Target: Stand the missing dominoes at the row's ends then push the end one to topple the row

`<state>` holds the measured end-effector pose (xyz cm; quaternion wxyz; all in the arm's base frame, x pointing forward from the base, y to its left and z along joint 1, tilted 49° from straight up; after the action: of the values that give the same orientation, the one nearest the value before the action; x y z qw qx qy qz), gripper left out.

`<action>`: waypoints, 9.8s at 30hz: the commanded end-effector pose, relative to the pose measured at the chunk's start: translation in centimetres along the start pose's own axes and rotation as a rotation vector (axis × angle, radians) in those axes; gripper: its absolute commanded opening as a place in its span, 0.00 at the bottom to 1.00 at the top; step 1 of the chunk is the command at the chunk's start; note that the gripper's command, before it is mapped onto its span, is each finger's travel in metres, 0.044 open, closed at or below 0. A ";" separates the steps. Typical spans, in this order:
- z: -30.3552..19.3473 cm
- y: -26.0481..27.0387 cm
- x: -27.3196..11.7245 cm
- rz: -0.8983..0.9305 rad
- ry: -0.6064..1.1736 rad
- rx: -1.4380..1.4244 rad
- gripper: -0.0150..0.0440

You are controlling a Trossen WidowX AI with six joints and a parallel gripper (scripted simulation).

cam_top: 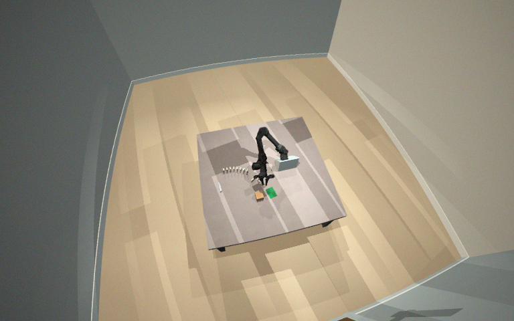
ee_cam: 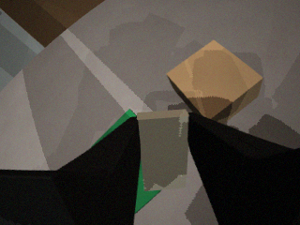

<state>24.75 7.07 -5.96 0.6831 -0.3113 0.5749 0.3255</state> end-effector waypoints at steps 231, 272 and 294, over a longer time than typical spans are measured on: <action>10.3 -4.1 -10.0 -0.781 0.570 0.870 0.44; -1.2 -13.6 -6.8 -0.994 0.343 1.403 0.44; -1.2 -13.6 -6.8 -0.994 0.343 1.403 0.93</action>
<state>34.13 -2.56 1.33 0.6835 -0.0744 0.5352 -0.4908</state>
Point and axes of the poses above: the point midway between the two fingers, 35 mm back from their tips, its own x axis out along the fingers, its own y axis across the jaws, z = x × y, the point moved 9 cm from there along -x, back along the fingers, and after that the axes turned 1 degree about x, right-handed, at the moved point
